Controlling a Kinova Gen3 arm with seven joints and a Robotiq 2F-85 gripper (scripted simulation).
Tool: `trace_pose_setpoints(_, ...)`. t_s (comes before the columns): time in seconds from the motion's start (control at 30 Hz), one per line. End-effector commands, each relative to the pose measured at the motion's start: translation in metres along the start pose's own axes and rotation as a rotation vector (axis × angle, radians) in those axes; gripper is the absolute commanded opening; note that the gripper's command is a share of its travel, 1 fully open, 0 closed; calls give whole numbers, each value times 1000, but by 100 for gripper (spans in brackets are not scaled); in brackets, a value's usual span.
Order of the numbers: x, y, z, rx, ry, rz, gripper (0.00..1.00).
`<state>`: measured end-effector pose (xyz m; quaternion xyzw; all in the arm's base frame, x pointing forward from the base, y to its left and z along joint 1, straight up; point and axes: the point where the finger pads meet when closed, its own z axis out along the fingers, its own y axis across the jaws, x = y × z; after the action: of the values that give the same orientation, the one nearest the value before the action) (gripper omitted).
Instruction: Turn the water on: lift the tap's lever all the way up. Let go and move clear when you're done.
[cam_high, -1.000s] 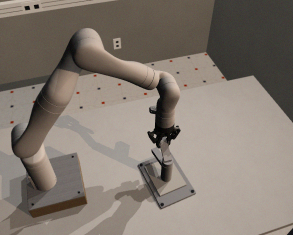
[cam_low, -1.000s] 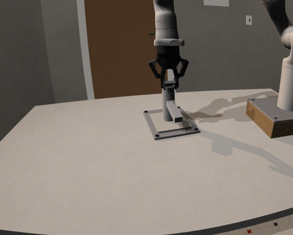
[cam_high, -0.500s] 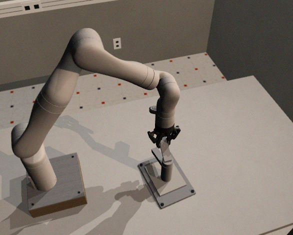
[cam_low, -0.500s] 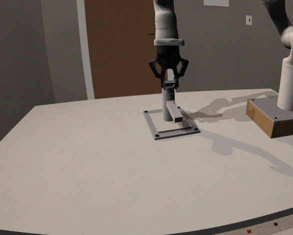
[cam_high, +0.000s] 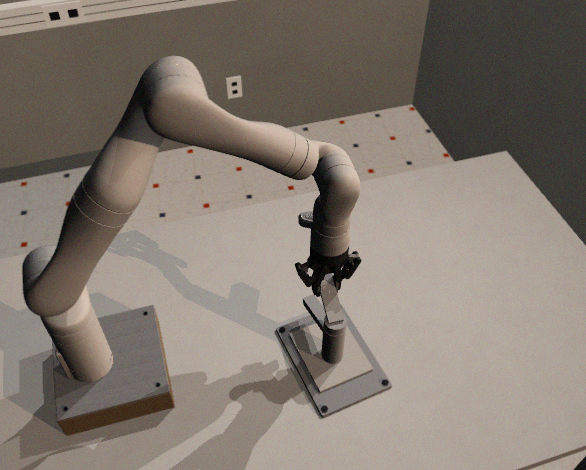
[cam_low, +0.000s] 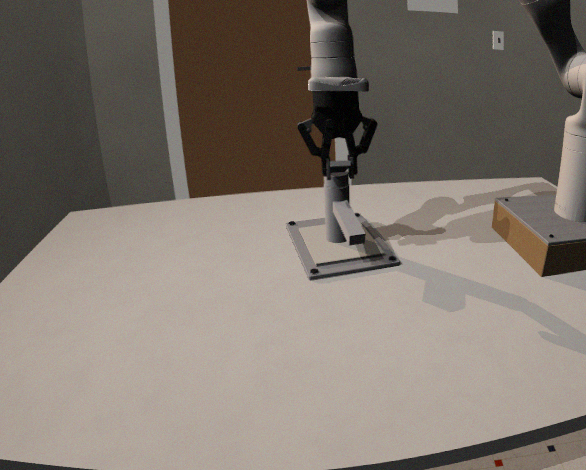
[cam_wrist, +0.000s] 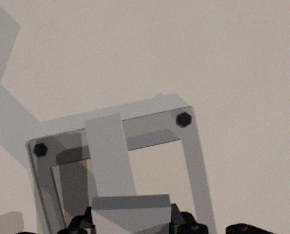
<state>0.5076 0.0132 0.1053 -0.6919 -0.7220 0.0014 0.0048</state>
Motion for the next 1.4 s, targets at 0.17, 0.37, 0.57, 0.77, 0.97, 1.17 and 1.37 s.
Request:
trace_pose_setpoints(0.17,-5,1,-6,-8,-5,5,74)
trace_pose_setpoints(0.37,-5,1,-6,-8,-5,5,74)
trace_pose_setpoints(0.57,-5,1,-6,-8,-5,5,74)
trace_pose_setpoints(0.77,-5,1,-6,-8,-5,5,74)
trace_pose_setpoints(0.97,-5,1,-6,-8,-5,5,74)
trace_pose_setpoints(1.17,-5,1,-6,-8,-5,5,74)
trace_pose_setpoints(1.37,-5,1,-6,-8,-5,5,74)
